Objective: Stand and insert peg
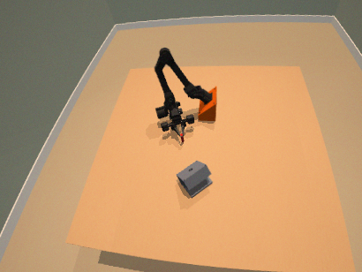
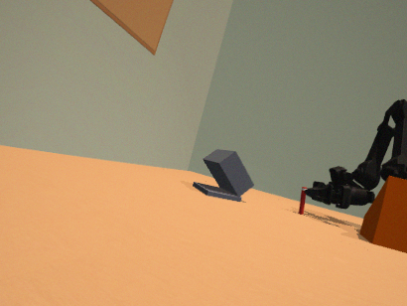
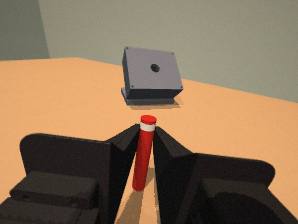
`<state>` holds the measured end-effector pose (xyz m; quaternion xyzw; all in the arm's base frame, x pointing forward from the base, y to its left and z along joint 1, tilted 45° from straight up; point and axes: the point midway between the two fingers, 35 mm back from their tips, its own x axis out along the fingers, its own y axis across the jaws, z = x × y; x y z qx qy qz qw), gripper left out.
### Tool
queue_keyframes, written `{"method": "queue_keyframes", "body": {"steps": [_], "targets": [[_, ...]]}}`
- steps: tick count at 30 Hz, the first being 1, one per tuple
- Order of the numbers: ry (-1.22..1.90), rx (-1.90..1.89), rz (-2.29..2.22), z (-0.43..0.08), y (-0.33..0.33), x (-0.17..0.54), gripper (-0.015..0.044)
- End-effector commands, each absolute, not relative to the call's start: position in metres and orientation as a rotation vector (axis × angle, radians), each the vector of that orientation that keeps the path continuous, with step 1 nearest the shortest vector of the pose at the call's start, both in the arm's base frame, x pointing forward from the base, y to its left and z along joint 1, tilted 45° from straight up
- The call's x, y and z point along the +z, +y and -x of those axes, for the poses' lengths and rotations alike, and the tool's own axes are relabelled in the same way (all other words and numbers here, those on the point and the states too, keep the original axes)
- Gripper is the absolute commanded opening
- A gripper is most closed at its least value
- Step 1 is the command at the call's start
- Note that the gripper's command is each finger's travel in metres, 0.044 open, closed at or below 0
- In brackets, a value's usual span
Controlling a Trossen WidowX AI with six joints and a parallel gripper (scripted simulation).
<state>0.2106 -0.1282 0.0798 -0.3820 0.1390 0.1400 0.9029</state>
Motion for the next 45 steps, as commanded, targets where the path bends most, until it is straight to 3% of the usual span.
{"method": "queue_keyframes", "body": {"steps": [1,45], "targets": [[0.287,0.290,0.790,-0.2091,-0.1301,0.0784,0.0049],[0.225,0.323,0.794,-0.2039,-0.1324,0.0772,0.0049]]}}
